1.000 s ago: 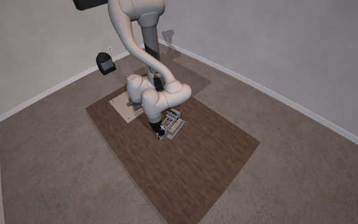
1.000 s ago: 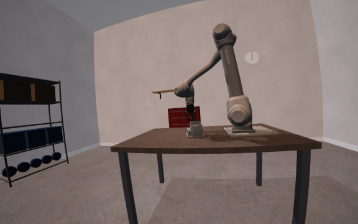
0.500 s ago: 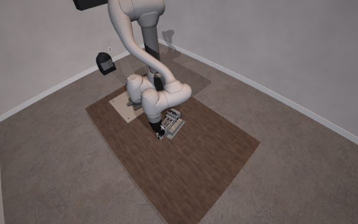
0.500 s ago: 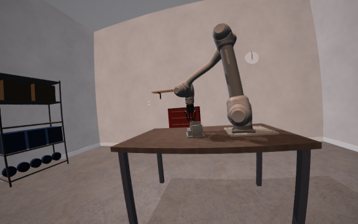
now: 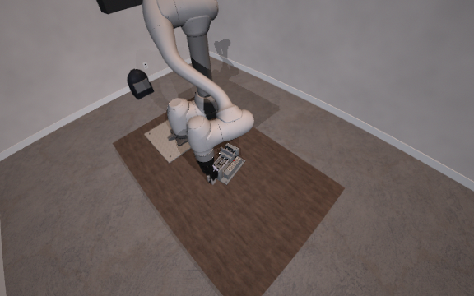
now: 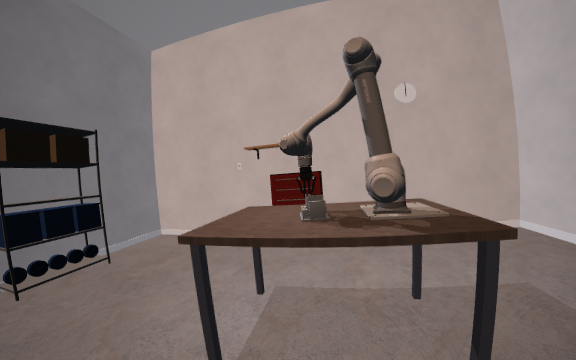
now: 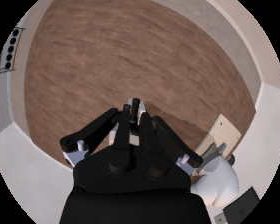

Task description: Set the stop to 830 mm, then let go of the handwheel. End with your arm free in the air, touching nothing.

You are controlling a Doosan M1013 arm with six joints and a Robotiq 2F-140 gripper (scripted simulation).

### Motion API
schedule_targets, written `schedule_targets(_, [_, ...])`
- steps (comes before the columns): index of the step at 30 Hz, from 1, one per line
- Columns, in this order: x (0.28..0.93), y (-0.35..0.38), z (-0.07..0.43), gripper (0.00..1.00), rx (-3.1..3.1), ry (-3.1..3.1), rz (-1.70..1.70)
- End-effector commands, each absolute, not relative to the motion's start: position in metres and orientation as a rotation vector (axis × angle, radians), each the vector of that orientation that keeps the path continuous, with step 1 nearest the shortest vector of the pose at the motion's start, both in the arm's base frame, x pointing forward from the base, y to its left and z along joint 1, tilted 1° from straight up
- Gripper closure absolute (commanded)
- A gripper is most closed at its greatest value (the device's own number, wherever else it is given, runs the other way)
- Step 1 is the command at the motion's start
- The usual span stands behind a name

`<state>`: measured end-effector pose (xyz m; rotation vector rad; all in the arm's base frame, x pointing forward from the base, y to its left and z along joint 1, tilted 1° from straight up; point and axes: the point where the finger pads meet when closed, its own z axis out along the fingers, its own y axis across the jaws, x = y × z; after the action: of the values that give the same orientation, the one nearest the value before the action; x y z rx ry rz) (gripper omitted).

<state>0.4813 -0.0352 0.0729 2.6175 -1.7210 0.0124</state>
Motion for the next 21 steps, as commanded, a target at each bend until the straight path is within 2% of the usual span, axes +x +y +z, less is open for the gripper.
schedule_targets(1, [0.481, -0.035, 0.074, 0.96, 2.618, -1.721, 0.012])
schedule_targets(21, [0.481, -0.035, 0.085, 0.96, 2.618, -1.721, 0.012])
